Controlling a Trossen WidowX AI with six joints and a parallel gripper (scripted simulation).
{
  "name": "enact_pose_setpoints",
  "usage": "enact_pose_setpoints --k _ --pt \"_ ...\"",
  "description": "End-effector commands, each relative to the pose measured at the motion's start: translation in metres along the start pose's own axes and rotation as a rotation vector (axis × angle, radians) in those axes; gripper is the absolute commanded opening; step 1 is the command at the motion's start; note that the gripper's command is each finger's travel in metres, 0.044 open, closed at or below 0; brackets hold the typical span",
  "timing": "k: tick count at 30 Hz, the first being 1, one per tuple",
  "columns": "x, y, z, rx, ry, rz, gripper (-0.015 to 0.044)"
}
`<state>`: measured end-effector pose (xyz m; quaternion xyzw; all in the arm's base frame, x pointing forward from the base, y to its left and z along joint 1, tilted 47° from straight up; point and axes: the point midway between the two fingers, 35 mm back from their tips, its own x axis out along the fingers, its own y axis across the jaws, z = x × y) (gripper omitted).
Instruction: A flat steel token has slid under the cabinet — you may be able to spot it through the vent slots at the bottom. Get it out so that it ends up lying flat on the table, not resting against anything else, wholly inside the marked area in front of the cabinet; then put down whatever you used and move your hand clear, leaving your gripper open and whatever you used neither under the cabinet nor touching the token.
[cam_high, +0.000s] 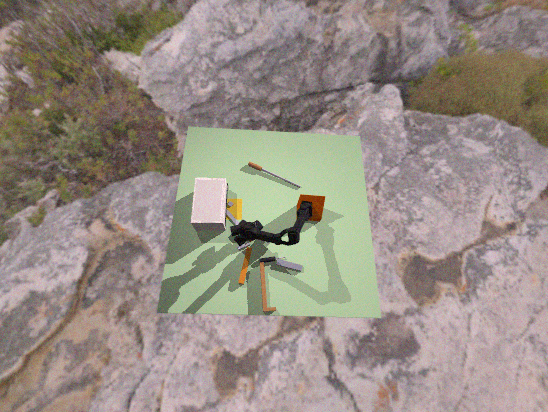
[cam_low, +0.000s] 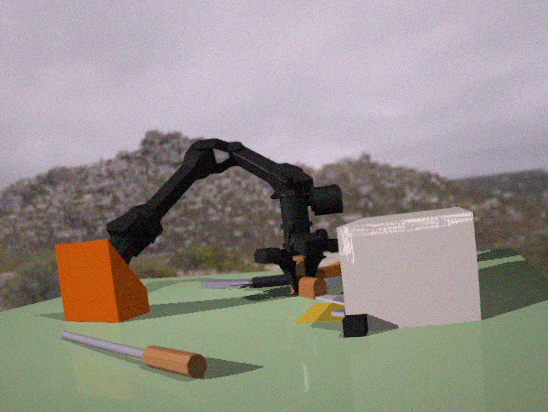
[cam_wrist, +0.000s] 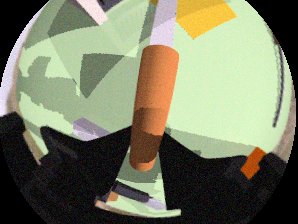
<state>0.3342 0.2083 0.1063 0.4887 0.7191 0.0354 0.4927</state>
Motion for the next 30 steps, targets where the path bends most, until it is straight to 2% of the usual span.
enact_pose_setpoints --k 1,30 --pt "0.0 0.0 0.011 -0.002 -0.007 0.0 0.0" --pt "0.0 -0.001 0.045 -0.003 -0.008 0.0 0.0"
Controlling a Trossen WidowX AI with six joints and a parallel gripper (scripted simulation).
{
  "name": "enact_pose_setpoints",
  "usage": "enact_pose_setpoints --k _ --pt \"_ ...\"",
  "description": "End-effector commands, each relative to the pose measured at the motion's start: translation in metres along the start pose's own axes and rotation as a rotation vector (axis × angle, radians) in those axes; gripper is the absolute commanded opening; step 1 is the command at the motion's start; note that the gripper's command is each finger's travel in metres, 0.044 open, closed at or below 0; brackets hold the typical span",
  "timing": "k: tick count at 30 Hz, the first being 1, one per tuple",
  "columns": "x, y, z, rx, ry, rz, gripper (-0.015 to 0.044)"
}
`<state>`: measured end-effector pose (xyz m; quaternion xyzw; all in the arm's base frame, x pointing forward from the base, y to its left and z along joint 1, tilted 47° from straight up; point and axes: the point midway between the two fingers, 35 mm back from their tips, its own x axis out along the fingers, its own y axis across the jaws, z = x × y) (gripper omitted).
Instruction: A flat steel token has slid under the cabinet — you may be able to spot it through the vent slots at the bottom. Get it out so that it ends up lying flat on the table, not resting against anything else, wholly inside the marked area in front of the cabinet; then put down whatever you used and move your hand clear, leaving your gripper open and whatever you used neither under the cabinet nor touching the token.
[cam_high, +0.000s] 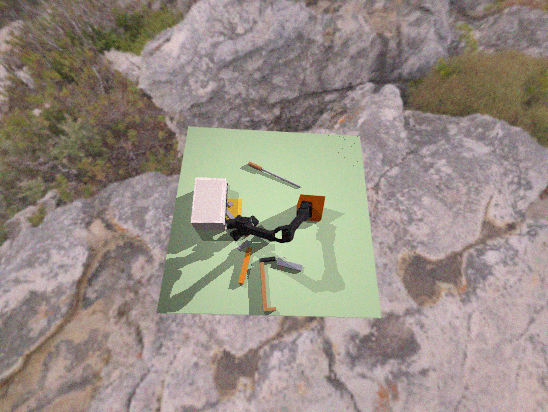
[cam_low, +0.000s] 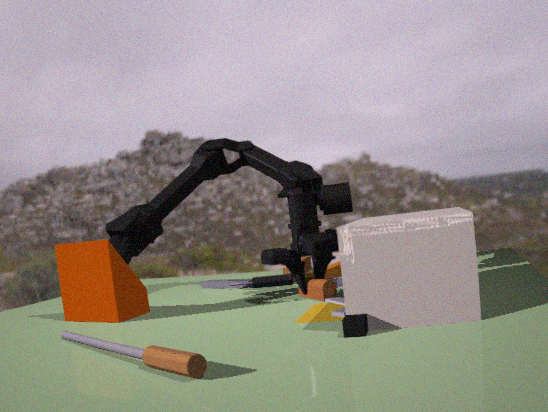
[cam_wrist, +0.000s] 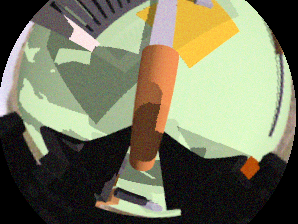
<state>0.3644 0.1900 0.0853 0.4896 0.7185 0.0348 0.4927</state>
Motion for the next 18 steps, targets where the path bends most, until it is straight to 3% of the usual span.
enact_pose_setpoints --k 1,18 --pt "0.0 -0.001 0.004 -0.005 -0.007 -0.001 0.0" --pt "0.001 -0.018 0.004 -0.004 -0.007 -0.002 0.0"
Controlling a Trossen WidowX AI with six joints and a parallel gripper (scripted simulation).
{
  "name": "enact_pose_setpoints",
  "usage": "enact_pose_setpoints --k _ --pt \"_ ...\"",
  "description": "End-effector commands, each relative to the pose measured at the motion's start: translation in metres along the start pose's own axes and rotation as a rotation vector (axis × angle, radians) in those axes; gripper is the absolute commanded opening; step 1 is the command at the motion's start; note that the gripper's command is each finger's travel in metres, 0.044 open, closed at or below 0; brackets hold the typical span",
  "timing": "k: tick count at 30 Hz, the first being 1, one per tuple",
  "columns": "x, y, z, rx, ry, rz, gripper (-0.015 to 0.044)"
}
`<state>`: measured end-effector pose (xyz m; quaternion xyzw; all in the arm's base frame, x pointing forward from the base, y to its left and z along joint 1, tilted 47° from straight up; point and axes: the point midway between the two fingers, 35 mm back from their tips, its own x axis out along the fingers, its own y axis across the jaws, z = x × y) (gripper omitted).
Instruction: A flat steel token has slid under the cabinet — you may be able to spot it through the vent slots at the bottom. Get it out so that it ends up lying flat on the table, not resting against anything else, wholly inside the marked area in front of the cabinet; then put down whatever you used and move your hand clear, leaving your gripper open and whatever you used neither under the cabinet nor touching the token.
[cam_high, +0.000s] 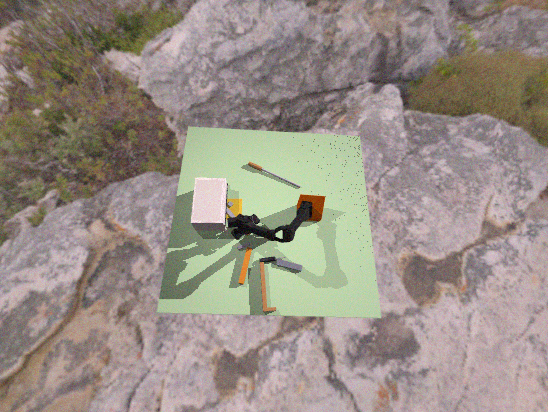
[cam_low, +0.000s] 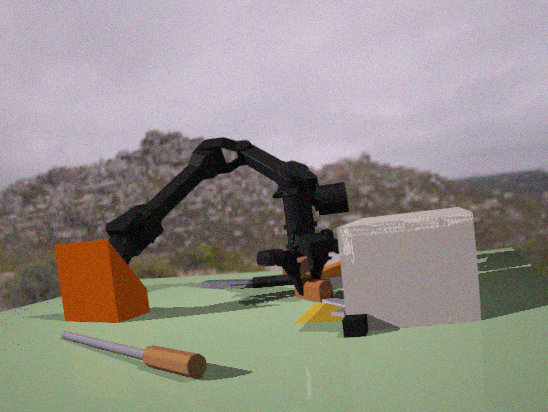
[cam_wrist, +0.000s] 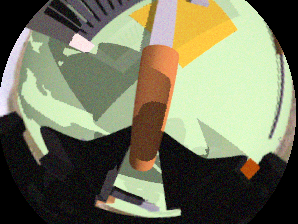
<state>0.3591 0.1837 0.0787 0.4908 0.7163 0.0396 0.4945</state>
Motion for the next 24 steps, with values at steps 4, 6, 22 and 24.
enact_pose_setpoints --k 4,6,22,24 --pt "0.001 -0.011 0.002 0.004 -0.006 -0.011 0.0" --pt "0.001 -0.013 0.002 0.004 -0.006 -0.011 0.0" --pt "0.001 -0.021 0.001 0.004 -0.006 -0.011 0.0" --pt "0.001 -0.021 0.001 0.004 -0.006 -0.011 0.0"
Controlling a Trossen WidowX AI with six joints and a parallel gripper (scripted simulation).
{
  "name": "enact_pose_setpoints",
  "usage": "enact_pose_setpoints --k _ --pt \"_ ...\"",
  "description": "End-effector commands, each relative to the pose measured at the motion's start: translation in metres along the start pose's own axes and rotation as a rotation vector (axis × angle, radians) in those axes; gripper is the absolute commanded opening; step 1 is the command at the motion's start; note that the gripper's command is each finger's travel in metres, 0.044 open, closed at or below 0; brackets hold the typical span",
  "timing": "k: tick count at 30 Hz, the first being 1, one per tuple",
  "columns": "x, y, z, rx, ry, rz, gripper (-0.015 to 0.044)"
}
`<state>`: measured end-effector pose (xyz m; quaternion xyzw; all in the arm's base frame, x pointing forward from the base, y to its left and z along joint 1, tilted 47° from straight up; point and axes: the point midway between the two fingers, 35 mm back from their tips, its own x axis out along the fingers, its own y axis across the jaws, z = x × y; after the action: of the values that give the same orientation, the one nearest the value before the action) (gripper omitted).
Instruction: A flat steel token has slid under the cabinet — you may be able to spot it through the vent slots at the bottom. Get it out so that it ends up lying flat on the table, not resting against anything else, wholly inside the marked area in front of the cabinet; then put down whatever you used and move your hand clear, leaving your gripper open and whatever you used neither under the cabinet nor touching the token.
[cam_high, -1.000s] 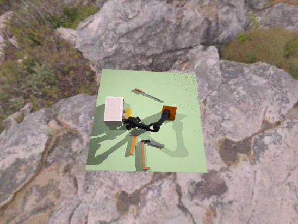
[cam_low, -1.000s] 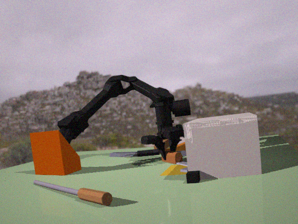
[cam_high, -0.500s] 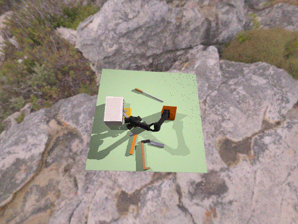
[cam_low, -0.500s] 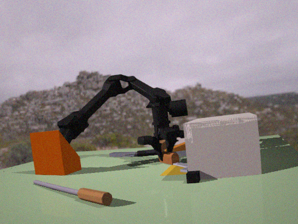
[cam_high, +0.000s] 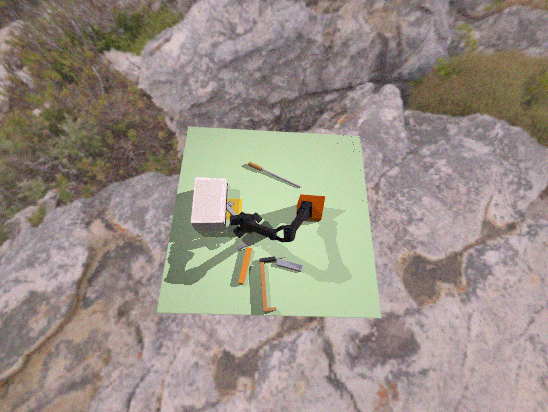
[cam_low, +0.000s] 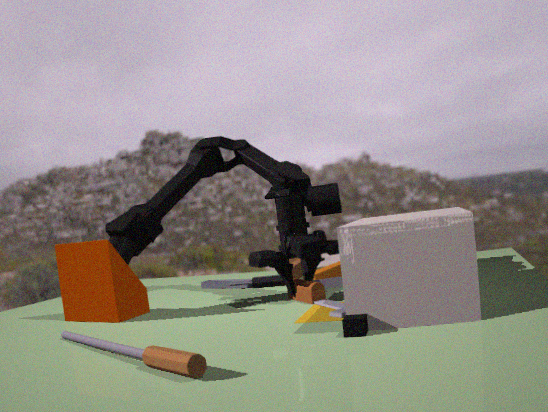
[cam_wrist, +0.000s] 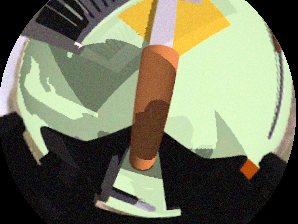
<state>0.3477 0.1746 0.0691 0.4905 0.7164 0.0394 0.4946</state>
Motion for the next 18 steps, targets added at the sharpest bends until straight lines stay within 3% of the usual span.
enact_pose_setpoints --k 1,18 --pt "0.001 -0.004 0.001 0.004 -0.006 -0.01 0.0" --pt "0.001 -0.001 -0.021 0.004 -0.006 -0.01 0.0"
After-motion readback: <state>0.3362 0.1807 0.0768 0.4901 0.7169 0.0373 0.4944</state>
